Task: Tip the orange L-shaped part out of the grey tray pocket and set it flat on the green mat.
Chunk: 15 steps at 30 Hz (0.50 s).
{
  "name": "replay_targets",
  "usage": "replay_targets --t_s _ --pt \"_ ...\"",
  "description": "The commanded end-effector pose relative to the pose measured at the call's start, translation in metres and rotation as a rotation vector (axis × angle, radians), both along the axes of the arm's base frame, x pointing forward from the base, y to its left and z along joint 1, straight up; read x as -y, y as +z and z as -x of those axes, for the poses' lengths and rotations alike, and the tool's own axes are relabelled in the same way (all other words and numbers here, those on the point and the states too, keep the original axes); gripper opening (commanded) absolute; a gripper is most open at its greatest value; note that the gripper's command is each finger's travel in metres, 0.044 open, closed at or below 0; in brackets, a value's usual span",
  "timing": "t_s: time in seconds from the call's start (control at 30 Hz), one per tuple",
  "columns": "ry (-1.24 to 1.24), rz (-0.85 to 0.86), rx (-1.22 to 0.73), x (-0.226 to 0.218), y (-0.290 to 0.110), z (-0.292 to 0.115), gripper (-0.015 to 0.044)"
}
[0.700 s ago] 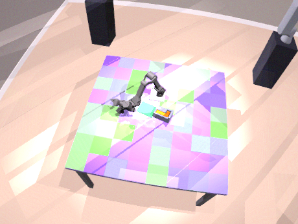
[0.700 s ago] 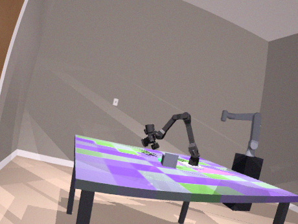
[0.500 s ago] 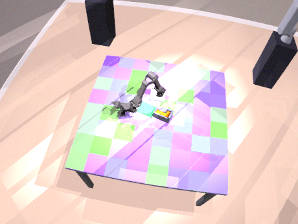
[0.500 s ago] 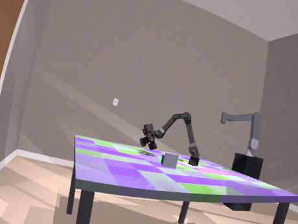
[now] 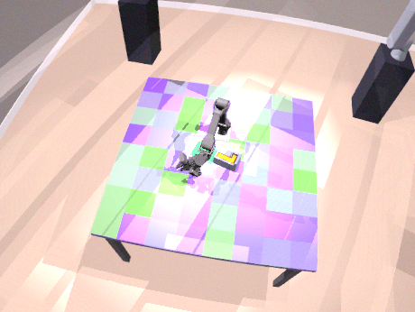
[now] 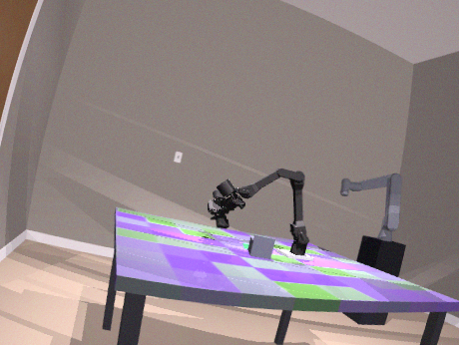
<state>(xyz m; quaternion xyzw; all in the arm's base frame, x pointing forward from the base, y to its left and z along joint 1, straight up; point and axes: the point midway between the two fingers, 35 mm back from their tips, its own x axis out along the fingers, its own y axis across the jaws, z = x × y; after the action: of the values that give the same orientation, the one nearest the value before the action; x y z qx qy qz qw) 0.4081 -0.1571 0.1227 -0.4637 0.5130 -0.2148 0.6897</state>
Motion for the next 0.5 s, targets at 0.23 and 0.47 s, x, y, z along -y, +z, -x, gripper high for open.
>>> replay_targets --t_s 0.23,0.47 --pt "-0.006 -0.607 0.102 -0.161 0.007 0.018 0.0180" --pt "-0.171 -0.871 0.028 -0.232 0.017 0.069 0.0180"
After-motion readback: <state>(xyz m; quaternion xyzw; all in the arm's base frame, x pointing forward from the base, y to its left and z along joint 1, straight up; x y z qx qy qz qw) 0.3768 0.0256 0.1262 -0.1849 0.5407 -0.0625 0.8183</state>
